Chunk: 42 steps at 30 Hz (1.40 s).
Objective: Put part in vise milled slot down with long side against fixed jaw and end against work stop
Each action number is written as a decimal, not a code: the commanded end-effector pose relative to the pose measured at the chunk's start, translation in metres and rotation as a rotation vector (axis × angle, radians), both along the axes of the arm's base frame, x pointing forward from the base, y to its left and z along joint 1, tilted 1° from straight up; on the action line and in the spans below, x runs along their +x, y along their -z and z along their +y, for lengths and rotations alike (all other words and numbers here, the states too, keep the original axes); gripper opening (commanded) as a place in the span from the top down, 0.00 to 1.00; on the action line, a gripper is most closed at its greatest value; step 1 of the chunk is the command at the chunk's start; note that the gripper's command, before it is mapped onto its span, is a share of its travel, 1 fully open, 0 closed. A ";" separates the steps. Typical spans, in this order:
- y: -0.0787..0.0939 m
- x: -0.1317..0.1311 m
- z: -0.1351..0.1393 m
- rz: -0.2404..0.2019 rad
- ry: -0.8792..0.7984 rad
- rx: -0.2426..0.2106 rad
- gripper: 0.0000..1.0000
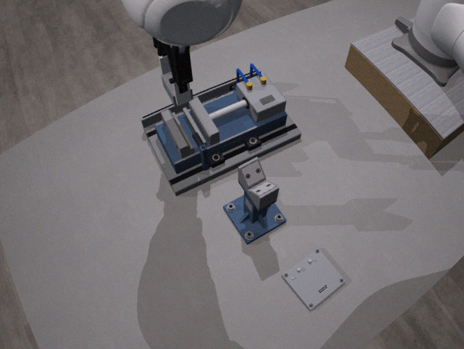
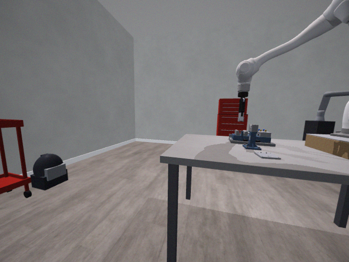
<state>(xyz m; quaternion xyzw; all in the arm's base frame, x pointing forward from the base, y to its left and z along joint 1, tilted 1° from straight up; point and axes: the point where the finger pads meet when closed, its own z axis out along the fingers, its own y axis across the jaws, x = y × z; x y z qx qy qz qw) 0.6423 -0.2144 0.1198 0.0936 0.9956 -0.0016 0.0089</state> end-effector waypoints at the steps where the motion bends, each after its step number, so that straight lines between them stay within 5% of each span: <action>1: 0.012 -0.003 0.000 0.007 0.001 0.005 1.00; 18: 0.034 -0.002 0.000 0.007 0.001 0.005 1.00; 42: 0.043 -0.002 -0.001 0.007 0.001 0.005 1.00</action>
